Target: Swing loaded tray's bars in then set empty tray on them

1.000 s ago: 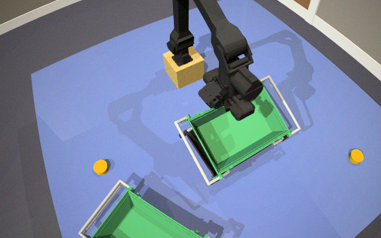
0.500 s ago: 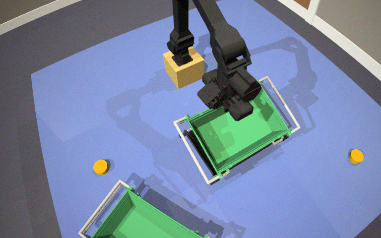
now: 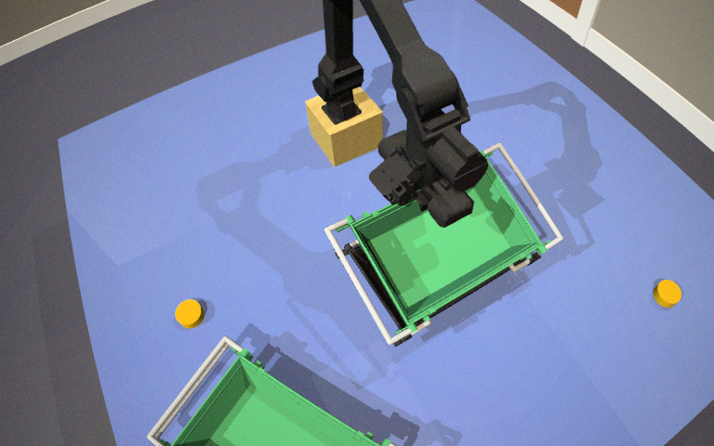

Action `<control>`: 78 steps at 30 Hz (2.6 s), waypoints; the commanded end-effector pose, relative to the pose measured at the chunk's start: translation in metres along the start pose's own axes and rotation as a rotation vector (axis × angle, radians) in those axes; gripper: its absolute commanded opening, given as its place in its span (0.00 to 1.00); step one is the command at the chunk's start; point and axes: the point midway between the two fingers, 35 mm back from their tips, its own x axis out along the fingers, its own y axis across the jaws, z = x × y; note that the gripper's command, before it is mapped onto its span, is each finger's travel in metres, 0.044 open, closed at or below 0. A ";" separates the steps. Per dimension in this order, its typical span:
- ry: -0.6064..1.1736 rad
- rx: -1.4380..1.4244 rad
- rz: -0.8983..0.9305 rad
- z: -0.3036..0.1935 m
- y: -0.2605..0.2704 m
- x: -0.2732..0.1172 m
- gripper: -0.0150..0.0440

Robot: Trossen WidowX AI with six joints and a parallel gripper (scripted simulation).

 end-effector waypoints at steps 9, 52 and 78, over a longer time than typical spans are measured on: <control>0.000 -0.004 -0.020 0.000 -0.005 0.005 0.25; 0.000 -0.003 -0.016 0.000 -0.007 0.011 0.25; 0.000 -0.004 -0.021 0.000 -0.009 0.013 0.25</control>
